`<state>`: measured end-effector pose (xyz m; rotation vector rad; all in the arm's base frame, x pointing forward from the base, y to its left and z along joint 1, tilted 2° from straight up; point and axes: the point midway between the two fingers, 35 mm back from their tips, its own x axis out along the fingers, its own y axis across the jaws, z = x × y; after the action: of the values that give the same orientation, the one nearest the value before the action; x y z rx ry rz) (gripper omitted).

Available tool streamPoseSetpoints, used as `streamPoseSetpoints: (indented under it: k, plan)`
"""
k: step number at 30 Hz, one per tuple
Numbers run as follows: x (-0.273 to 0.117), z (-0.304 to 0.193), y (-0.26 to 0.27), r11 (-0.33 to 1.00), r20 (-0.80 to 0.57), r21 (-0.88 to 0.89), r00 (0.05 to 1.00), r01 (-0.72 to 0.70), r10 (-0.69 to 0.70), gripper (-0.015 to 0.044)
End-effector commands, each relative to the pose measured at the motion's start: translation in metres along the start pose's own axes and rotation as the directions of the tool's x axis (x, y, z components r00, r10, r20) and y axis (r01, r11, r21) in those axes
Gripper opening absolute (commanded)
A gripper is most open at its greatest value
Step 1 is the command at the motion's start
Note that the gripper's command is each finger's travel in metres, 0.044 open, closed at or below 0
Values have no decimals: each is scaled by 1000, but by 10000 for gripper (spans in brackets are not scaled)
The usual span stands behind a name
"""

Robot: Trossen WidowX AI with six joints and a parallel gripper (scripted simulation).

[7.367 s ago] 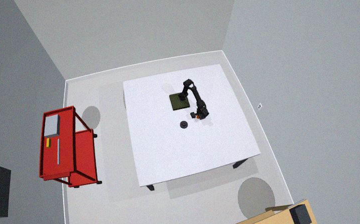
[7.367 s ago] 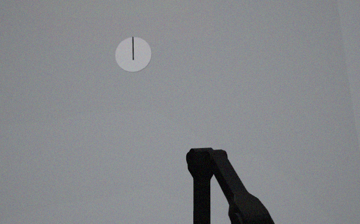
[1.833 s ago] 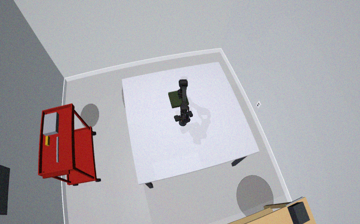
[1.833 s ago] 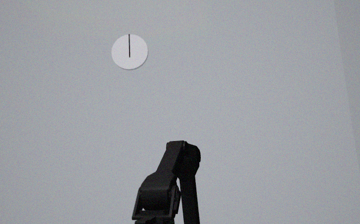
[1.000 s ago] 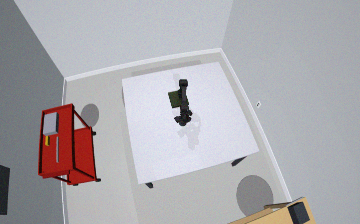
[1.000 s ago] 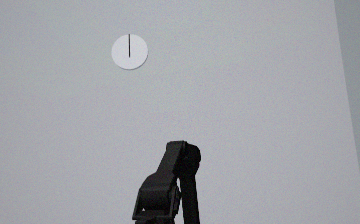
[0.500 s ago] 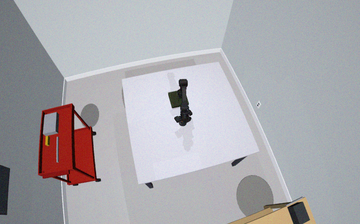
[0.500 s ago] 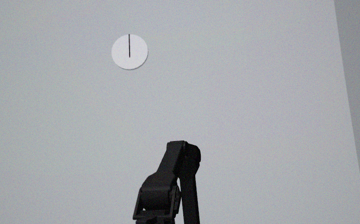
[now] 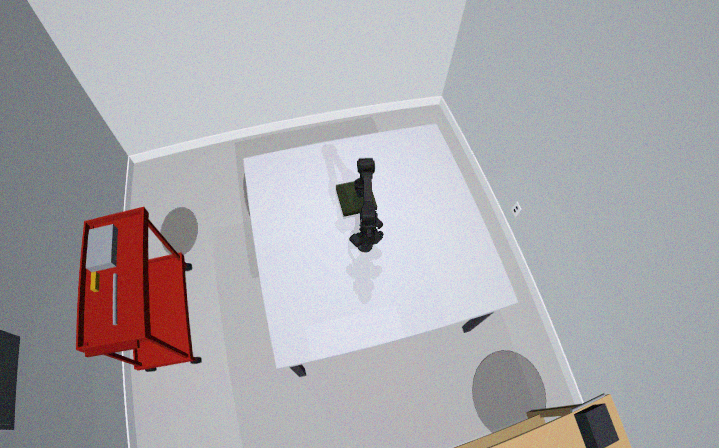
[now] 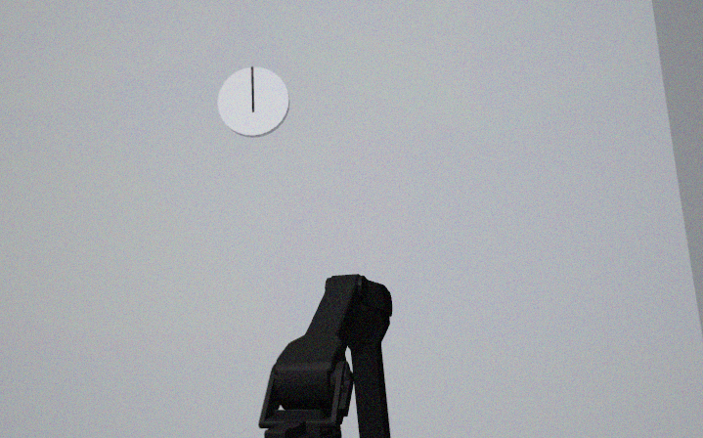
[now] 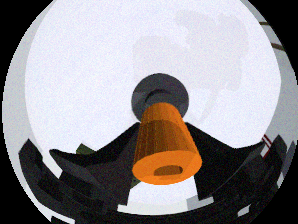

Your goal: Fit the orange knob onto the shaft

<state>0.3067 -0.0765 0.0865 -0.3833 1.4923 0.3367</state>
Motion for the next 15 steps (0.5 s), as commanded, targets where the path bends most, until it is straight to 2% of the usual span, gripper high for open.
streamPoseSetpoints:
  k: [1, 15]
  plan:
    - [-2, 3, -3, 1000, 10, -19, 1000, 5, -5, 0]
    - [2, 7, -6, 1000, 10, -19, 1000, 5, -5, 0]
